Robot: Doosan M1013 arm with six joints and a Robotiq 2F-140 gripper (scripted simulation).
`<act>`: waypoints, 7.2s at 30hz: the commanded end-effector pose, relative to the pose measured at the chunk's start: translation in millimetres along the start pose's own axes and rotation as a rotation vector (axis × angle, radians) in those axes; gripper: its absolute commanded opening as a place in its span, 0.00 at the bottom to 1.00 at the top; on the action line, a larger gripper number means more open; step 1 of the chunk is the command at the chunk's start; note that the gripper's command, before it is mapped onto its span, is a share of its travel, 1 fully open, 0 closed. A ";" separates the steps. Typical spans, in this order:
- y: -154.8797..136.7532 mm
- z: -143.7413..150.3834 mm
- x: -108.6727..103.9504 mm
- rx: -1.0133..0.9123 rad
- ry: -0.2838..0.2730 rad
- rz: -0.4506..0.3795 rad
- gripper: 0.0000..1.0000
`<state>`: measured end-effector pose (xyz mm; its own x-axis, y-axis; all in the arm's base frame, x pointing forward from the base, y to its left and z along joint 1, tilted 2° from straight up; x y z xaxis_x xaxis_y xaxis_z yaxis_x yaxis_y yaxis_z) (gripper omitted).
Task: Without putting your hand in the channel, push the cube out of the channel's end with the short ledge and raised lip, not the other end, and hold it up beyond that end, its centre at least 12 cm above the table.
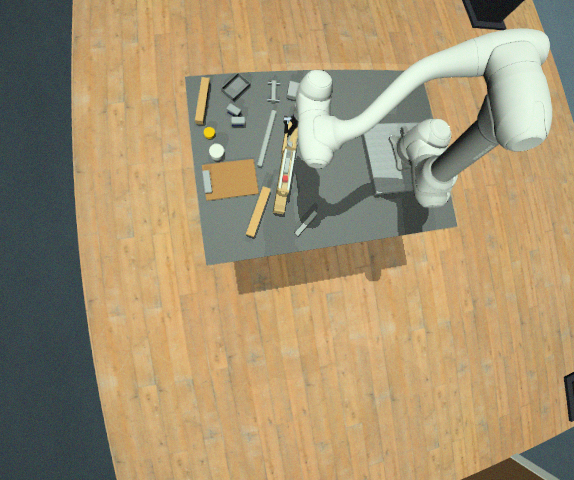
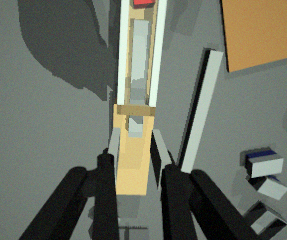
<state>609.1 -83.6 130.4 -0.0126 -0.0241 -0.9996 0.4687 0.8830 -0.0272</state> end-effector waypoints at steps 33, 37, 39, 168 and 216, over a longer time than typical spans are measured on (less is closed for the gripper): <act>283.6 -164.2 0.1 0.566 0.000 0.000 0.23; 306.1 -177.6 0.1 0.566 0.000 0.000 0.23; 306.1 -177.6 0.1 0.566 0.000 0.000 0.23; 306.9 -176.4 113.8 0.566 0.000 0.000 0.00; 306.9 -176.4 -0.2 0.566 0.000 0.000 0.00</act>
<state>597.1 270.0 122.0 -0.0125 -0.0241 -0.9996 0.8692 0.4939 -0.0228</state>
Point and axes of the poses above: the point where the finger pads meet when closed, its own x axis out along the fingers, its own z axis across the jaws, y = z × x, the point moved 2 cm from there along -x, back along the fingers, and after that the axes turned 8 degrees about x, right-handed, at the moved point
